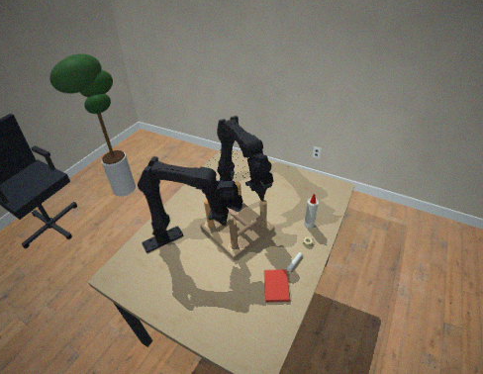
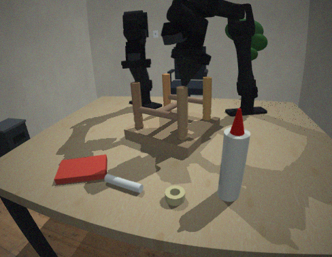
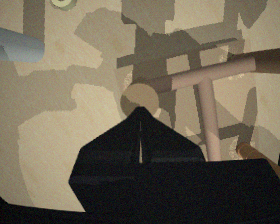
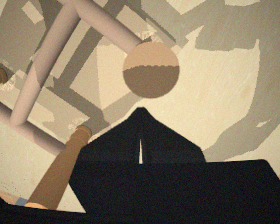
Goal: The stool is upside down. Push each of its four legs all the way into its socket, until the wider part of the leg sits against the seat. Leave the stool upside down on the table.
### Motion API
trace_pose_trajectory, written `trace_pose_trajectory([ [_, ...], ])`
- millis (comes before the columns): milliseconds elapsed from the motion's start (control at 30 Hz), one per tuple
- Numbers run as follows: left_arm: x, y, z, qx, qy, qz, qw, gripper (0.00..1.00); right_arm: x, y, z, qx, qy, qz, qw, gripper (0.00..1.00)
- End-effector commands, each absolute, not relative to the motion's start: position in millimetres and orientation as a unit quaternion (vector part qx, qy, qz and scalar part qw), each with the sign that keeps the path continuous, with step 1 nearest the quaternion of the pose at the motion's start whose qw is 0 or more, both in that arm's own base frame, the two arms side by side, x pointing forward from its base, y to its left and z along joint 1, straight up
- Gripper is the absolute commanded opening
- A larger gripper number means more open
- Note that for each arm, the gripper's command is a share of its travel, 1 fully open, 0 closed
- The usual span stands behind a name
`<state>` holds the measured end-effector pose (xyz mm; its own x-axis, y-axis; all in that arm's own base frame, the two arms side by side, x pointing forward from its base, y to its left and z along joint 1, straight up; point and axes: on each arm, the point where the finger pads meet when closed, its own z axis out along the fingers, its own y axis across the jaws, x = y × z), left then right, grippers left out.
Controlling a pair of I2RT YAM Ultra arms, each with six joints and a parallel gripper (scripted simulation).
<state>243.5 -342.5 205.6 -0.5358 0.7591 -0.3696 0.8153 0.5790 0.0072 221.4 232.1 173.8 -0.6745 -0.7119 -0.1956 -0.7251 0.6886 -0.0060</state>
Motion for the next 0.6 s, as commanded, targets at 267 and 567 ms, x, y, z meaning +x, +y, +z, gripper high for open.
trace_pose_trajectory([
  [267,241.8,-337.2,238.1,0.445,0.870,-0.095,0.190,0.00,231.7,238.2,199.9,-0.387,0.910,0.055,0.139,0.00],
  [567,244.9,-343.8,232.5,0.447,0.869,-0.095,0.189,0.00,231.9,238.4,200.4,-0.387,0.910,0.055,0.140,0.00],
])
